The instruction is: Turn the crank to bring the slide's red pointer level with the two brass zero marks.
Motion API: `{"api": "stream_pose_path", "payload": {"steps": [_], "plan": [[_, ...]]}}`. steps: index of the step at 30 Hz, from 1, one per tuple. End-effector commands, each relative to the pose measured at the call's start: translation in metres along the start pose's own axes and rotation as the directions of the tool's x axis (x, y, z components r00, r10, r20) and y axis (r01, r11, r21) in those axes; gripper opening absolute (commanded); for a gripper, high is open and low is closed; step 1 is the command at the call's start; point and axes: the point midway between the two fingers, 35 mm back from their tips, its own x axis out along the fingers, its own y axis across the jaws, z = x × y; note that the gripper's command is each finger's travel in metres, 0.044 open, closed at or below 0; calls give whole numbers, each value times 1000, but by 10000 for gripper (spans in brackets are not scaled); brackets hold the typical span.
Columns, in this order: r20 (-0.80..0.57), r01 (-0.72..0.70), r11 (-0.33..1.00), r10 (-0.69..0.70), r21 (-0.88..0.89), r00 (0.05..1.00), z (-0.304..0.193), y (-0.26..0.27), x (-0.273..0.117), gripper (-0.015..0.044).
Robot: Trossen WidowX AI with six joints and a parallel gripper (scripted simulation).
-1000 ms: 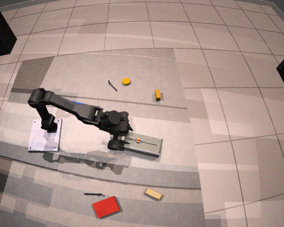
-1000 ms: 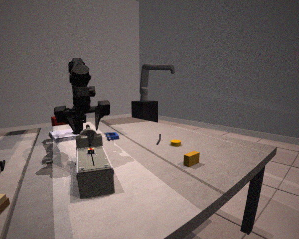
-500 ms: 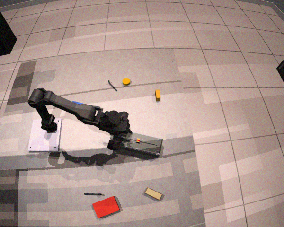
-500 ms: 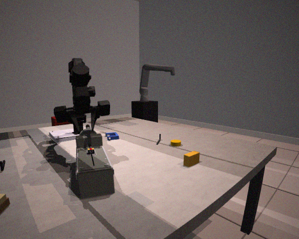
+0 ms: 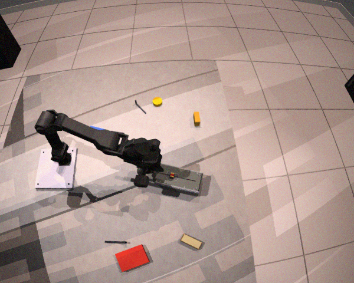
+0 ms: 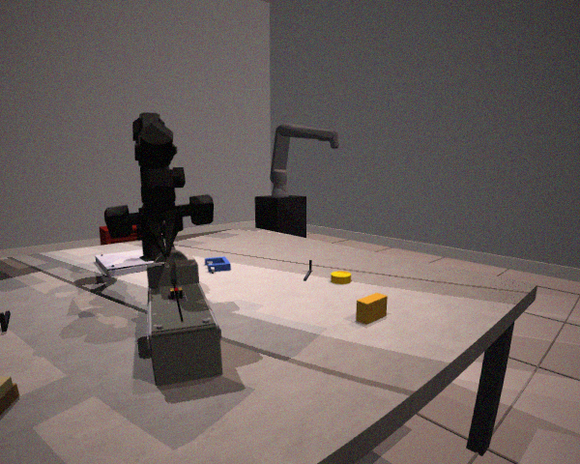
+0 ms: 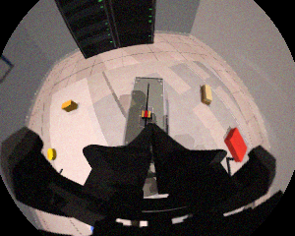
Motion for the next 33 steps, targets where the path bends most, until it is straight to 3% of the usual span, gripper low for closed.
{"api": "stream_pose_path", "payload": {"steps": [1, 8, 25, 26, 33], "plan": [[0, 0, 1000, 0, 0, 1000, 0, 0, 0, 0], [0, 0, 1000, 0, 0, 1000, 0, 0, 0, 0], [0, 0, 1000, 0, 0, 1000, 0, 0, 0, 440], [0, 0, 1000, 0, 0, 1000, 0, 0, 0, 440], [0, 0, 1000, 0, 0, 1000, 0, 0, 0, 256]]}}
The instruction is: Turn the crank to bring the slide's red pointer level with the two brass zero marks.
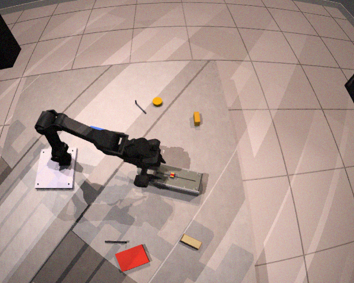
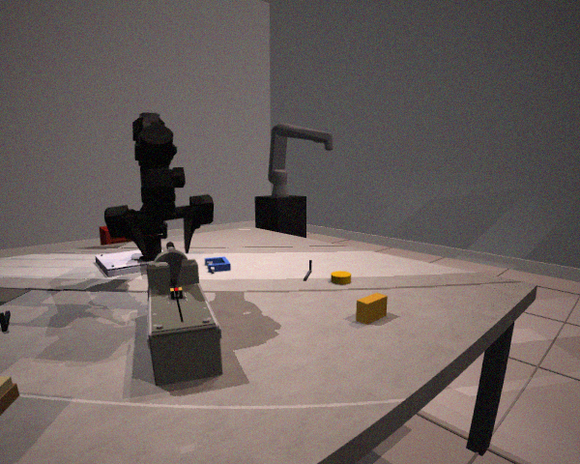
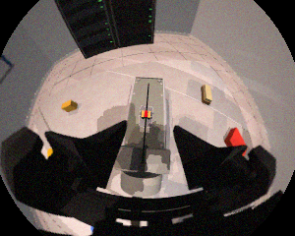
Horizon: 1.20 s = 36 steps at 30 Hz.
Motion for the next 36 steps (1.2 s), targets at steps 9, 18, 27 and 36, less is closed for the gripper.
{"api": "stream_pose_path", "payload": {"steps": [9, 18, 27, 36], "plan": [[0, 0, 1000, 0, 0, 1000, 0, 0, 0, 20], [0, 0, 1000, 0, 0, 1000, 0, 0, 0, 0], [0, -1, 1000, 1, 0, 1000, 0, 0, 0, 0], [0, -1, 1000, 1, 0, 1000, 0, 0, 0, 210]]}}
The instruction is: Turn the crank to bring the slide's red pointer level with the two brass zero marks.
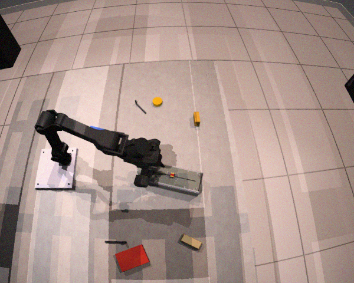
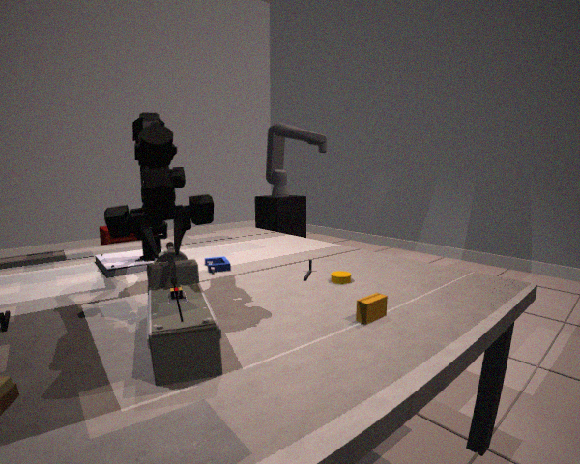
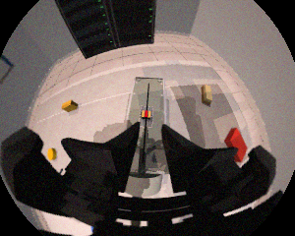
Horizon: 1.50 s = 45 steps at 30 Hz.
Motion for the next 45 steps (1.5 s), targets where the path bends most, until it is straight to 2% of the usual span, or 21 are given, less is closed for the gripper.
{"api": "stream_pose_path", "payload": {"steps": [1, 8, 10, 27, 45], "plan": [[0, 1, 1000, -1, 0, 1000, 0, 0, 0, 236], [0, 1, 1000, -1, 0, 1000, 0, 0, 0, 420], [0, 1, 1000, -1, 0, 1000, 0, 0, 0, 440], [0, 1, 1000, -1, 0, 1000, 0, 0, 0, 0], [0, 0, 1000, 0, 0, 1000, 0, 0, 0, 0]]}}
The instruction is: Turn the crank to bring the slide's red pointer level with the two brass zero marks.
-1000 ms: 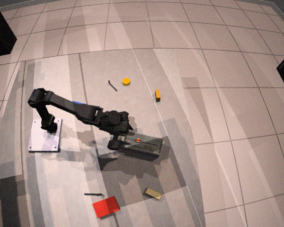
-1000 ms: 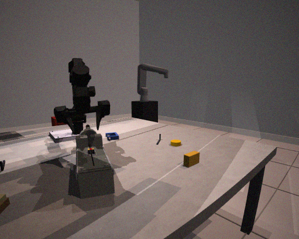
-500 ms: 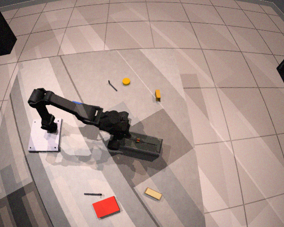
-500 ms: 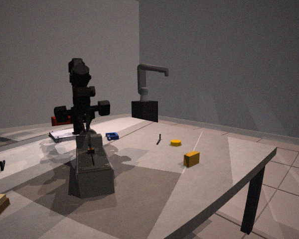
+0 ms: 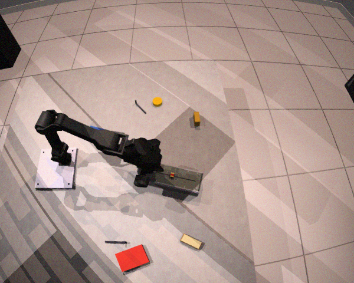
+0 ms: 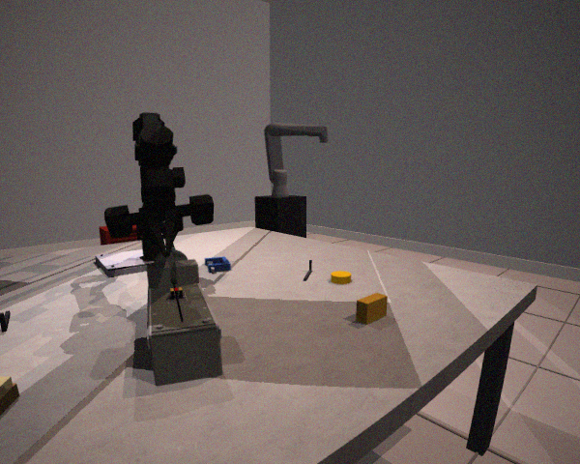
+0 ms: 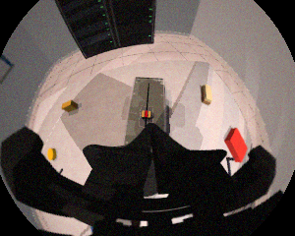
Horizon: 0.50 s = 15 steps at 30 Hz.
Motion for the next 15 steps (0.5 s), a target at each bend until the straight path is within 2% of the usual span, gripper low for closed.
{"api": "stream_pose_path", "payload": {"steps": [1, 15], "plan": [[0, 0, 1000, 0, 0, 1000, 0, 0, 0, 26], [0, 0, 1000, 0, 0, 1000, 0, 0, 0, 394]]}}
